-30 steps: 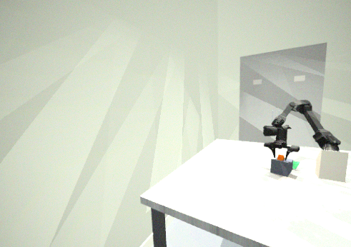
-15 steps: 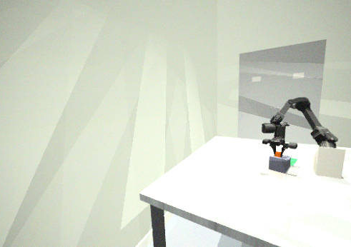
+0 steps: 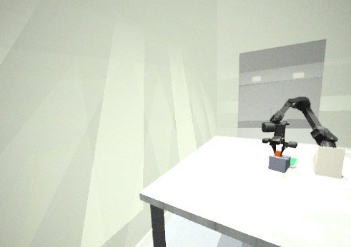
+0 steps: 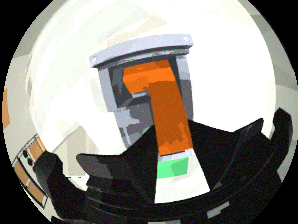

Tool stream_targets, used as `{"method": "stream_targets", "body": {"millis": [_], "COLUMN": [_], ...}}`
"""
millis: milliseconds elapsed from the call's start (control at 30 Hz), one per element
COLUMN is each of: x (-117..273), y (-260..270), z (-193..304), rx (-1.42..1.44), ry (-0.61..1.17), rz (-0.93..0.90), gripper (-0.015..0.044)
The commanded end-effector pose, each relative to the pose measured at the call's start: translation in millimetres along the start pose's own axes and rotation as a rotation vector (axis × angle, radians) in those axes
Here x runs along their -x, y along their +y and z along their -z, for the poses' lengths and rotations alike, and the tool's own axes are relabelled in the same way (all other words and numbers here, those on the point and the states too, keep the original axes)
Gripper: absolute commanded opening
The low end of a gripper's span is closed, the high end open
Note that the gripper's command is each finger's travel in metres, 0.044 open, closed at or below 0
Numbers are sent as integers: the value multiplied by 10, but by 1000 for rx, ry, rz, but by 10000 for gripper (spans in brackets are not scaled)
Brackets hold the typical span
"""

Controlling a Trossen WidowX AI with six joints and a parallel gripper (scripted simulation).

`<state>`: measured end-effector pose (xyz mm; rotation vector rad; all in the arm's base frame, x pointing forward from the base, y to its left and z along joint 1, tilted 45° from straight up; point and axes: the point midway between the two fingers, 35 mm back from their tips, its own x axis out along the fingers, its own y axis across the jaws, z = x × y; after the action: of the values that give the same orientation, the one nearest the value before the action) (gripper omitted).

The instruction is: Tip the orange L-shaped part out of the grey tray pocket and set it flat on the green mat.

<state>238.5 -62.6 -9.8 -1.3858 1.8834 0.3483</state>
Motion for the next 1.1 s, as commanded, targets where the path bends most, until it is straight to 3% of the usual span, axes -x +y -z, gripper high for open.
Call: {"method": "stream_targets", "body": {"millis": [0,1067], "x": [52,560], "y": [-1,0], "z": [-5,-5], "rx": [-3,-1], "ry": [-3,-3], "rz": [-2,-3], "gripper": [0,0]}}
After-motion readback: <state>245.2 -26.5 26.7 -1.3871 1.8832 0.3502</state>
